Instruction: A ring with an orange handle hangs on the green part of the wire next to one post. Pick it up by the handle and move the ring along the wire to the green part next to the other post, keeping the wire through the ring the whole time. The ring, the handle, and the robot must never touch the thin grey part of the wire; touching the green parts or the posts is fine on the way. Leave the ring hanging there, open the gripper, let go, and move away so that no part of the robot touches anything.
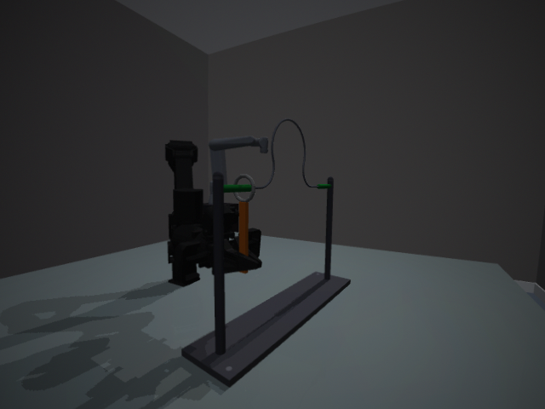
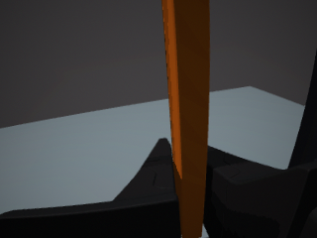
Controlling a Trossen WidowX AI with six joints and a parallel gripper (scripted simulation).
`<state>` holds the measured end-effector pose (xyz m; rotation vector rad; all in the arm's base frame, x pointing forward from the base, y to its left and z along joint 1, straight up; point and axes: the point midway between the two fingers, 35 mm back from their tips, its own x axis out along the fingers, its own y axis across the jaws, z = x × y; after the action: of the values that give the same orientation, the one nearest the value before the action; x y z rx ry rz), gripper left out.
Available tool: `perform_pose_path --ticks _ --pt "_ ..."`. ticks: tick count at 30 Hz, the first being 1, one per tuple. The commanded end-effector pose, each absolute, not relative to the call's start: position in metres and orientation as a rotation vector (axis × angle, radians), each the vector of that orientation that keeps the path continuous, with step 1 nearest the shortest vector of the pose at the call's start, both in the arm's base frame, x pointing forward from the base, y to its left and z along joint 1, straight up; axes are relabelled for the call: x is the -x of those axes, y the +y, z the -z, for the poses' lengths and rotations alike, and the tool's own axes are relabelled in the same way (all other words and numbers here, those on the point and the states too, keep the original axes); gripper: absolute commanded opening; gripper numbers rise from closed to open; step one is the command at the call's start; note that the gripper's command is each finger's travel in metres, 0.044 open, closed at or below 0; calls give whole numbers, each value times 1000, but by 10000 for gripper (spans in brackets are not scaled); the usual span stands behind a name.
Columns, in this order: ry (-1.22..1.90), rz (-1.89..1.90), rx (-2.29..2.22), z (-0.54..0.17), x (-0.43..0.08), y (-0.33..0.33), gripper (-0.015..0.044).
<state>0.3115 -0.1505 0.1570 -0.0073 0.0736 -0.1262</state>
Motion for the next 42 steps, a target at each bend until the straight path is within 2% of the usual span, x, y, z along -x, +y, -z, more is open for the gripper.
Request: perform_pose_path --ticks 1,42 --pt "74 130 5 -157 -312 -151 -150" --pt "62 123 -74 -157 -318 -103 -150"
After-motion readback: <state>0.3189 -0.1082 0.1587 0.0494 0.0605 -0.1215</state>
